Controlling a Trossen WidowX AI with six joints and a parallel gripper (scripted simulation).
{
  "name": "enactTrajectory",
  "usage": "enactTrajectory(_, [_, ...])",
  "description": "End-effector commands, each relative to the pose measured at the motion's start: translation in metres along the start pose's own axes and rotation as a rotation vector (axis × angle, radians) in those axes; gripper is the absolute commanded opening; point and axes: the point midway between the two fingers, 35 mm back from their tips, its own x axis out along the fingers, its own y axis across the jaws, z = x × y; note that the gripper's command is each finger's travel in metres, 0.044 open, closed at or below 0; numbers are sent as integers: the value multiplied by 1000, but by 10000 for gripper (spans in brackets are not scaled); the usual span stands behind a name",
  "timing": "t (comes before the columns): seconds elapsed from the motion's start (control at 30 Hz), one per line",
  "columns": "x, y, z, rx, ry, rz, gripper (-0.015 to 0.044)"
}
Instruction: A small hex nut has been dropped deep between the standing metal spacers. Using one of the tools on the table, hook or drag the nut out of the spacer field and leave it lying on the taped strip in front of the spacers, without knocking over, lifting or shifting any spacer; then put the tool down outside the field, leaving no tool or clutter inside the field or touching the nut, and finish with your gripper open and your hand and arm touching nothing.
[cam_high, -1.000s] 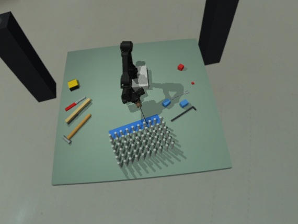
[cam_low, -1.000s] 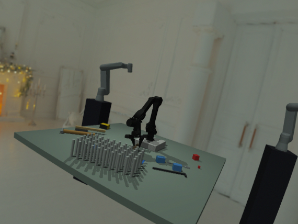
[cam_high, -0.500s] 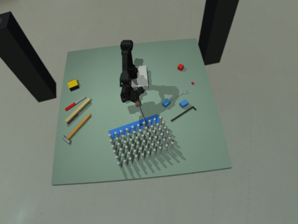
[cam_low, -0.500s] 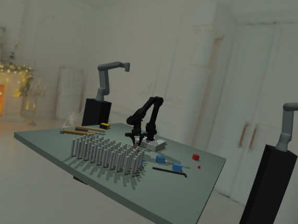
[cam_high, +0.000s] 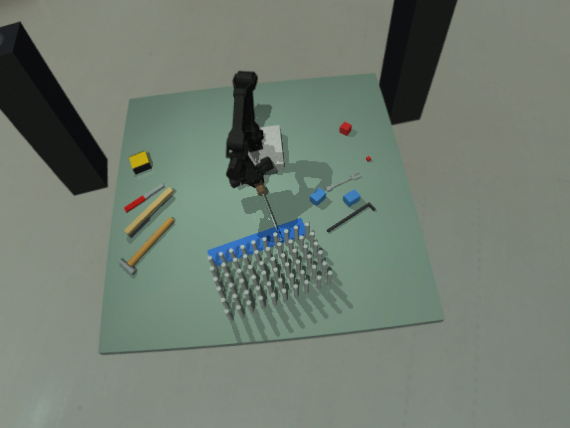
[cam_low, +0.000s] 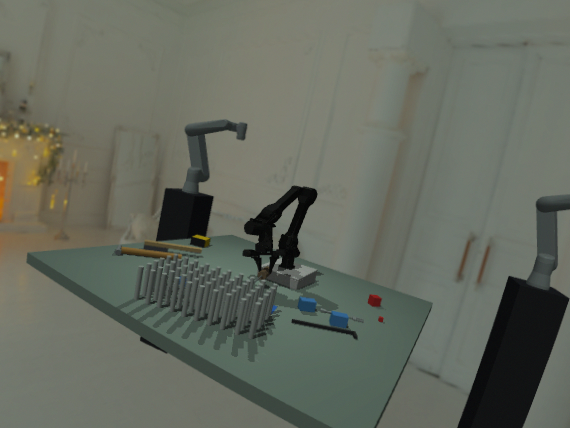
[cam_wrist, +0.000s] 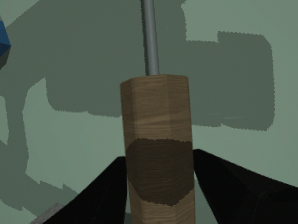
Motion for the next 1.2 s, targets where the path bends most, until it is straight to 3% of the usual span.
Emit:
enactTrajectory(0.0, [-17,2,13,-15,-26,-2,0])
enactTrajectory(0.7, [-110,30,37,-11,-27,-3,0])
enactTrajectory(0.73, [-96,24,34,-6,-10,-4,0])
enactTrajectory(1.17, [-113,-18,38,408,-8,-98,0])
